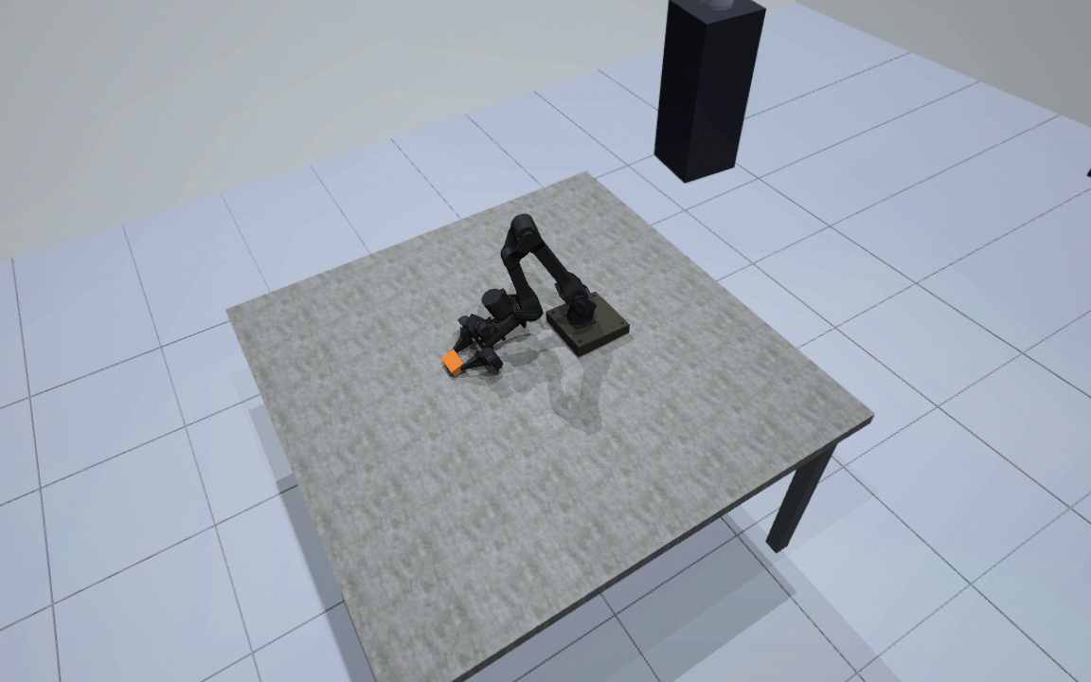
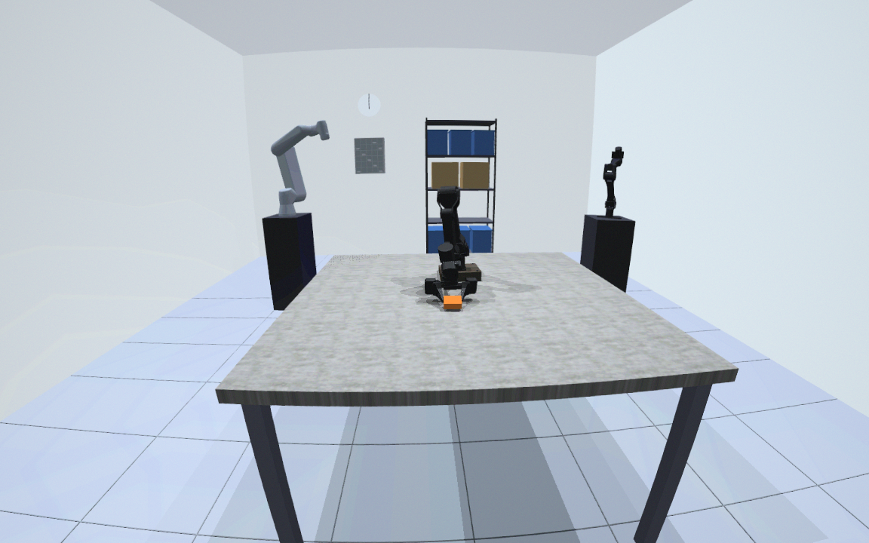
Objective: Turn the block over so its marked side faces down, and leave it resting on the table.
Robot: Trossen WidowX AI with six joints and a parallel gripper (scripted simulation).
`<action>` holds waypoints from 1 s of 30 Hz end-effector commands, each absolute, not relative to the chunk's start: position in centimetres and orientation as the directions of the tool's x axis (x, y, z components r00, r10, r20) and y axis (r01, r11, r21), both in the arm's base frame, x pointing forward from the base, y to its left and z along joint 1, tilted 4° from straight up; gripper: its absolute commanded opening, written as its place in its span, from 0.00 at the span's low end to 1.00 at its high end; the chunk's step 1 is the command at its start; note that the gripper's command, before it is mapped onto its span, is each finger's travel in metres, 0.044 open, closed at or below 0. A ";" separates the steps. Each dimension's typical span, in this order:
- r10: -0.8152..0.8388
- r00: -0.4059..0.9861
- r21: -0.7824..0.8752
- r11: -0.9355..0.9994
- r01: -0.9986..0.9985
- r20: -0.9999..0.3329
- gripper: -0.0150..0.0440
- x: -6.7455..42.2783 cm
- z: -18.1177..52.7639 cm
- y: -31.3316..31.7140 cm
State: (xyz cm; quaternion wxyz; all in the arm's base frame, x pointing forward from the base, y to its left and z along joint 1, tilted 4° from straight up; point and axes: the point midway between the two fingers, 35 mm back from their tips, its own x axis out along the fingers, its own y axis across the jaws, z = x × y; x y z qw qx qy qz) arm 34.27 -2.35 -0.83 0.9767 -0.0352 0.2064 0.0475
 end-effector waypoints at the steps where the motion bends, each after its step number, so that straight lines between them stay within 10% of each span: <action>1: 0.084 0.915 -0.044 0.993 -0.110 -0.395 0.25 34.2 -0.7 -2.3; 13: 0.084 0.915 -0.044 0.993 -0.110 -0.395 0.25 34.2 -0.7 -2.3; 30: 0.084 0.915 -0.044 0.993 -0.110 -0.395 1.00 34.2 -0.7 -2.3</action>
